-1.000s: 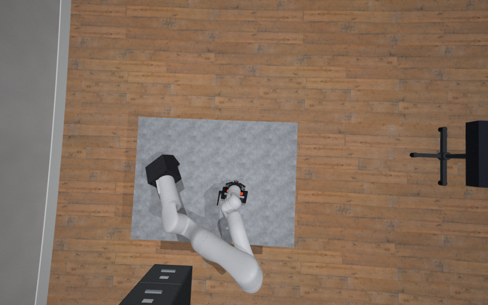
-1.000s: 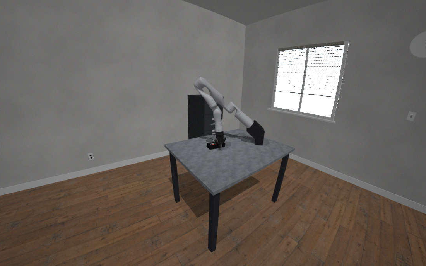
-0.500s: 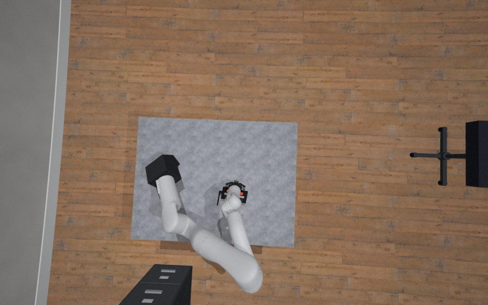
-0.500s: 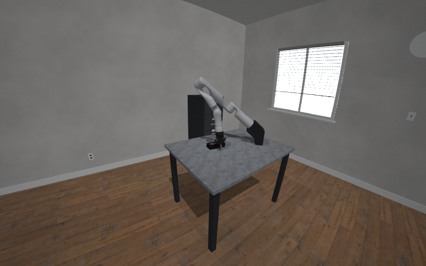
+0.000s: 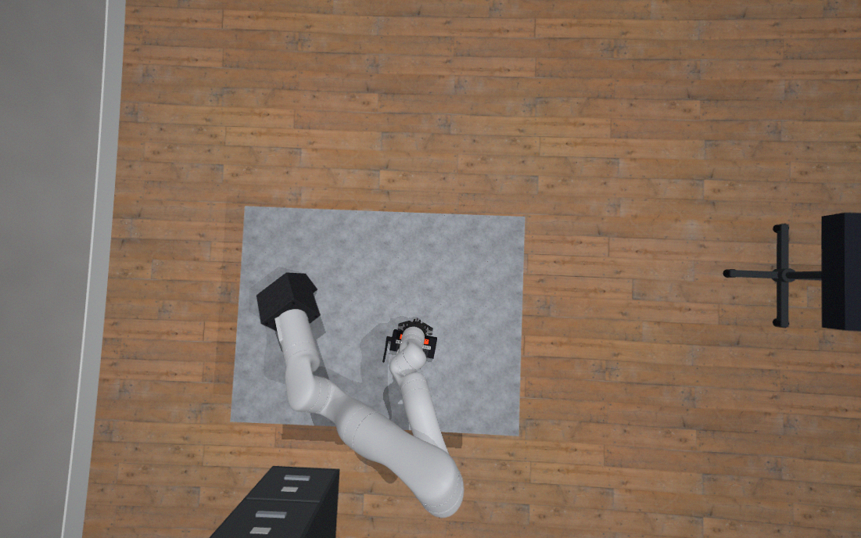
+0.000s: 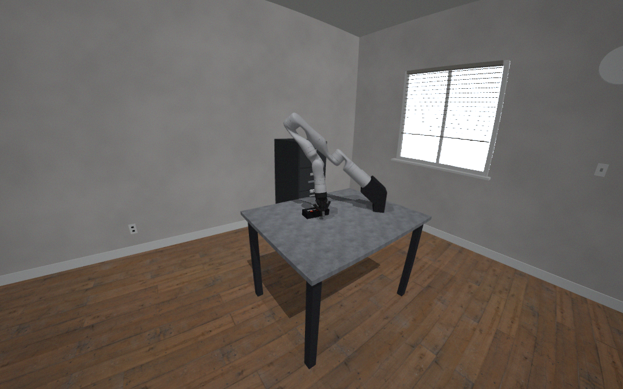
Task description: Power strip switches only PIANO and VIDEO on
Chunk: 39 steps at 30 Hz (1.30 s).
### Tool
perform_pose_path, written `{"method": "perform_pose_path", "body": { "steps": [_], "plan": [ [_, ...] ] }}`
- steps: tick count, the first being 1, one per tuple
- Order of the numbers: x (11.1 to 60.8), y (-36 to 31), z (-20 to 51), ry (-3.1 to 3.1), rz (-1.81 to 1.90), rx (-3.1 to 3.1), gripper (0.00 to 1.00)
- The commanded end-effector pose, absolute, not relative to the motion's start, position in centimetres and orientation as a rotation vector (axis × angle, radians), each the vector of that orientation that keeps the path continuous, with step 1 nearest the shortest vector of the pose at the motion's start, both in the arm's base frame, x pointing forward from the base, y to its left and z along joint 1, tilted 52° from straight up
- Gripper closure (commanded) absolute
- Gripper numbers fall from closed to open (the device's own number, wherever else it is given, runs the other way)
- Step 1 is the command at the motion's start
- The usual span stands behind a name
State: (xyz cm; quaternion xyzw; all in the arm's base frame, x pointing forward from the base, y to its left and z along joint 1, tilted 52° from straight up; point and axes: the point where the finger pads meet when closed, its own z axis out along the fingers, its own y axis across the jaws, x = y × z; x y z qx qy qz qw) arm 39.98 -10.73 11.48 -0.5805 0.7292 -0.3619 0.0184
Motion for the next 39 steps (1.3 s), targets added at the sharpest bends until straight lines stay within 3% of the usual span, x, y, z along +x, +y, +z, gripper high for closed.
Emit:
{"method": "perform_pose_path", "body": {
  "steps": [1, 39],
  "plan": [
    [40.0, -10.7, 11.5, 2.263, -1.123, -1.803, 1.00],
    [39.6, -9.2, 12.8, 2.259, -1.131, -1.798, 1.00]
  ]
}}
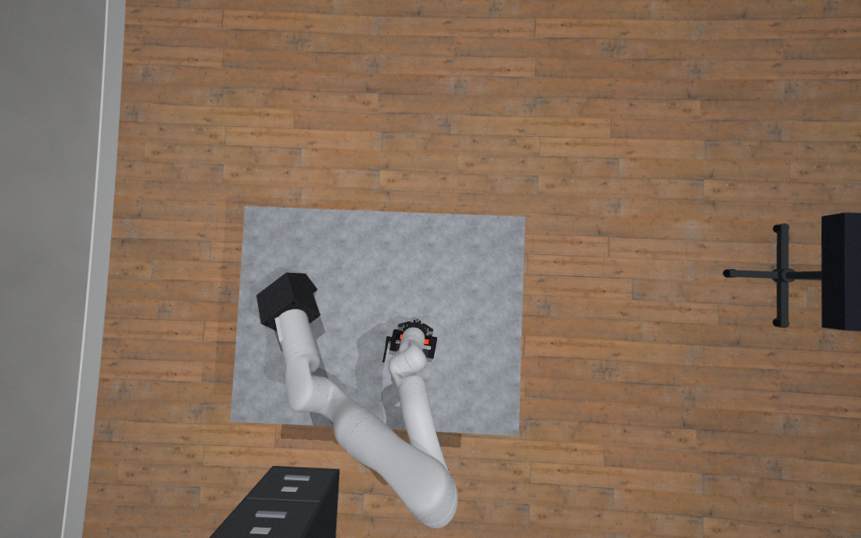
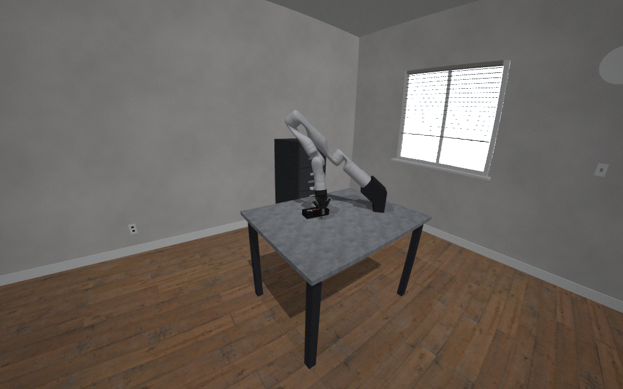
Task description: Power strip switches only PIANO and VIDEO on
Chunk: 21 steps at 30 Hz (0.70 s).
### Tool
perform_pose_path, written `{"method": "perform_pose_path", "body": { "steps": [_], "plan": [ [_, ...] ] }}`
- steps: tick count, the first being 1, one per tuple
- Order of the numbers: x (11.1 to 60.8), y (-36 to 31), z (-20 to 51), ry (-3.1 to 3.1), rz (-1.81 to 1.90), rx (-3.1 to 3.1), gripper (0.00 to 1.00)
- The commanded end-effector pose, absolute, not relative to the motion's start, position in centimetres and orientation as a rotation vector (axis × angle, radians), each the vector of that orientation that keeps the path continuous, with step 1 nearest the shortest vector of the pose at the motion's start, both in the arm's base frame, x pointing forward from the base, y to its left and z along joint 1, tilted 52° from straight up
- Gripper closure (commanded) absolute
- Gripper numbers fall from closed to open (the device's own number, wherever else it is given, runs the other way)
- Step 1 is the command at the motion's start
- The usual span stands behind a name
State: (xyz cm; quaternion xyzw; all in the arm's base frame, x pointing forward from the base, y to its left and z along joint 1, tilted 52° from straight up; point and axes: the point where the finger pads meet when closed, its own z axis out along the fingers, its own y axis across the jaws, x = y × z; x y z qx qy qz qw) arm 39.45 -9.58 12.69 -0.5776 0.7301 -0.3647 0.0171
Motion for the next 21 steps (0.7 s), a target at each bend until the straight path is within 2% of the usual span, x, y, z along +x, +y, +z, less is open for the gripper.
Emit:
{"method": "perform_pose_path", "body": {
  "steps": [1, 21],
  "plan": [
    [39.6, -9.2, 12.8, 2.259, -1.131, -1.798, 1.00],
    [39.0, -7.8, 14.0, 2.257, -1.133, -1.795, 1.00]
  ]
}}
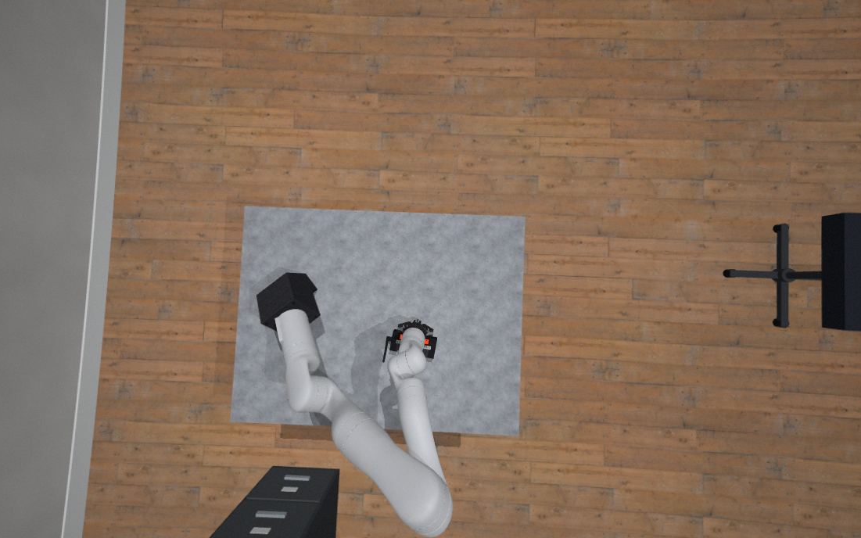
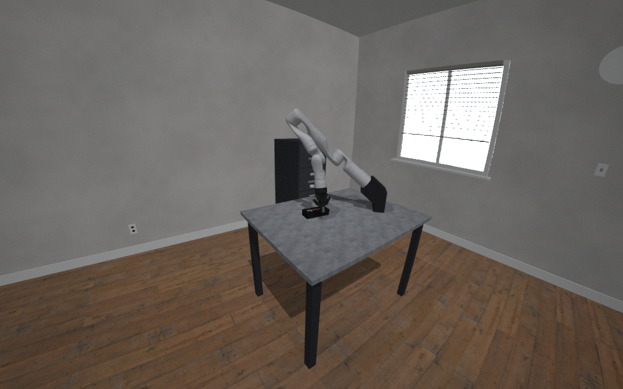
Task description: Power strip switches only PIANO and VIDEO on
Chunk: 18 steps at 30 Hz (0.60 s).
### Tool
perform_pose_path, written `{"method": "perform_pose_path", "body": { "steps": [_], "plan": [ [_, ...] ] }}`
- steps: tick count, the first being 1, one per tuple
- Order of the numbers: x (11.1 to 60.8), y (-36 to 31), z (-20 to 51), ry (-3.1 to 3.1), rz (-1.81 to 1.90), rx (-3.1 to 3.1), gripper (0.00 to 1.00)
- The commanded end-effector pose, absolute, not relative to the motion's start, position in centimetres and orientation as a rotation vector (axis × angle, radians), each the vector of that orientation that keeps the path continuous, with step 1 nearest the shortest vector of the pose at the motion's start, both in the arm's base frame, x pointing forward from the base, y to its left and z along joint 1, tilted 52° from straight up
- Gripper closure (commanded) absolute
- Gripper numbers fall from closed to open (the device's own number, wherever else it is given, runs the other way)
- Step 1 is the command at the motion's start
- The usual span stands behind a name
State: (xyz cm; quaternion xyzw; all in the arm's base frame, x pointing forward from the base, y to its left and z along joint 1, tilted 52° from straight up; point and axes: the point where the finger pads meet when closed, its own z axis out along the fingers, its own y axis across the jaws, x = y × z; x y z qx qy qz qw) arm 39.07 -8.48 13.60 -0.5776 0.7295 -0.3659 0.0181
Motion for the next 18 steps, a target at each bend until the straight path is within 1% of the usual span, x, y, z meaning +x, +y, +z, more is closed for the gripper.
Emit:
{"method": "perform_pose_path", "body": {
  "steps": [1, 18],
  "plan": [
    [39.00, -7.83, 14.01, 2.257, -1.133, -1.795, 1.00],
    [38.45, -6.88, 14.84, 2.257, -1.133, -1.794, 1.00]
  ]
}}
